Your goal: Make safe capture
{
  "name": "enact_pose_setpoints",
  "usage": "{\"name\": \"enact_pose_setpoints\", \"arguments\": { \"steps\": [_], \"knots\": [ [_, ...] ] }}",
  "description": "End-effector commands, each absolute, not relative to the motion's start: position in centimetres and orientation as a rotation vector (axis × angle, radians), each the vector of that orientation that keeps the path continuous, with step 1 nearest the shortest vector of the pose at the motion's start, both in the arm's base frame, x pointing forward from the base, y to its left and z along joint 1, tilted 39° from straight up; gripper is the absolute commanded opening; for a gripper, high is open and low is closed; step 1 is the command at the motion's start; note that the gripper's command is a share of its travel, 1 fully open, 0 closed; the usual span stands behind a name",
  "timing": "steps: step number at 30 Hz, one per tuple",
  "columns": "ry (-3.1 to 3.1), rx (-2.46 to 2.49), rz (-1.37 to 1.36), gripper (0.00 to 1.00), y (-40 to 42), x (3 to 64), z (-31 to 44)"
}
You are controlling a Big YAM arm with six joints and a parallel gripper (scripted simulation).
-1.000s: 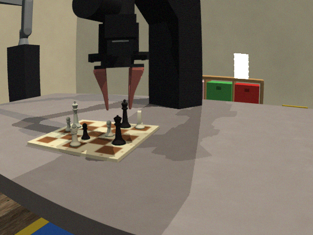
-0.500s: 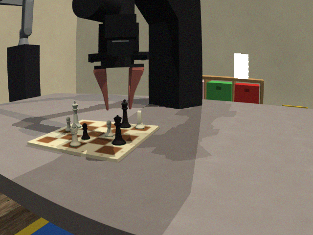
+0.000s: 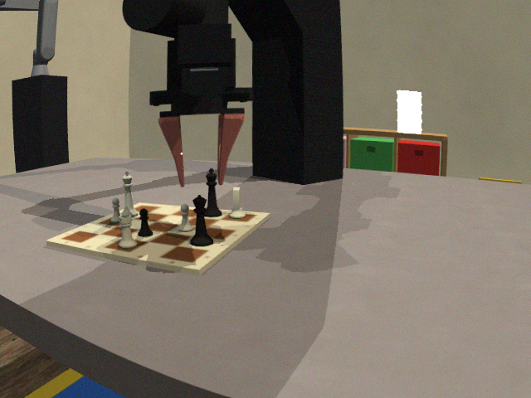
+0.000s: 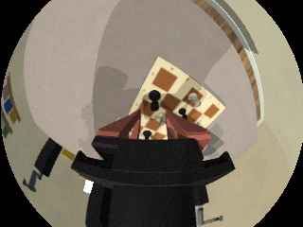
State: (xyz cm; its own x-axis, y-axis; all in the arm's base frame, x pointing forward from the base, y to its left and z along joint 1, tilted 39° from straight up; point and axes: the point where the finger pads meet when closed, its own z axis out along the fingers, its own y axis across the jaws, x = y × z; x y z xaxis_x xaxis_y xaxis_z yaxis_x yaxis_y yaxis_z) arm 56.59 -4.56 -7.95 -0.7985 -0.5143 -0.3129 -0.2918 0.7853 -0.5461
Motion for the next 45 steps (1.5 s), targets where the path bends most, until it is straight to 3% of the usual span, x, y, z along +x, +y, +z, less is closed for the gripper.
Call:
{"name": "enact_pose_setpoints", "arguments": {
  "steps": [1,45],
  "knots": [
    [2.518,-0.599,-0.675,0.39,-5.4,56.9,-8.2],
    [2.501,-0.589,-0.678,0.39,-5.9,56.9,-7.2]
  ]
}}
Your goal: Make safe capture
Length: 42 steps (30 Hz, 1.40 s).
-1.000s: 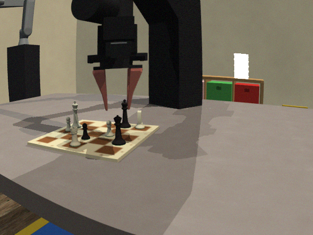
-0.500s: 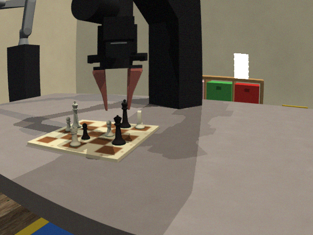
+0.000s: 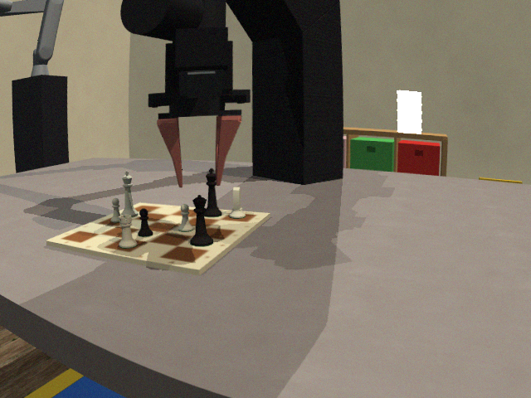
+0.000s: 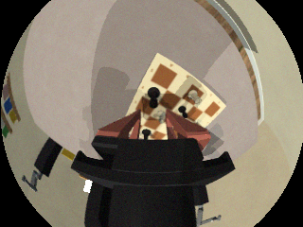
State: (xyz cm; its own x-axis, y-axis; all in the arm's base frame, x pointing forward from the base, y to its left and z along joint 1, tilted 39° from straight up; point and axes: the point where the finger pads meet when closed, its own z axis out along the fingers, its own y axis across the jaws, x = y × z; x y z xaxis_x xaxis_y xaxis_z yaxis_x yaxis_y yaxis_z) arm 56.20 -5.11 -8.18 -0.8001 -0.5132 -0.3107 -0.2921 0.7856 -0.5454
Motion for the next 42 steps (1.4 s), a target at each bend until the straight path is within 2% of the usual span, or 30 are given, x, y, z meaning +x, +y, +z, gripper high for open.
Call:
{"name": "enact_pose_setpoints", "arguments": {
  "steps": [1,42],
  "knots": [
    [2.501,-0.589,-0.678,0.39,-5.89,56.88,-7.21],
    [2.513,-0.593,-0.676,0.39,-5.87,56.68,-7.34]
  ]
}}
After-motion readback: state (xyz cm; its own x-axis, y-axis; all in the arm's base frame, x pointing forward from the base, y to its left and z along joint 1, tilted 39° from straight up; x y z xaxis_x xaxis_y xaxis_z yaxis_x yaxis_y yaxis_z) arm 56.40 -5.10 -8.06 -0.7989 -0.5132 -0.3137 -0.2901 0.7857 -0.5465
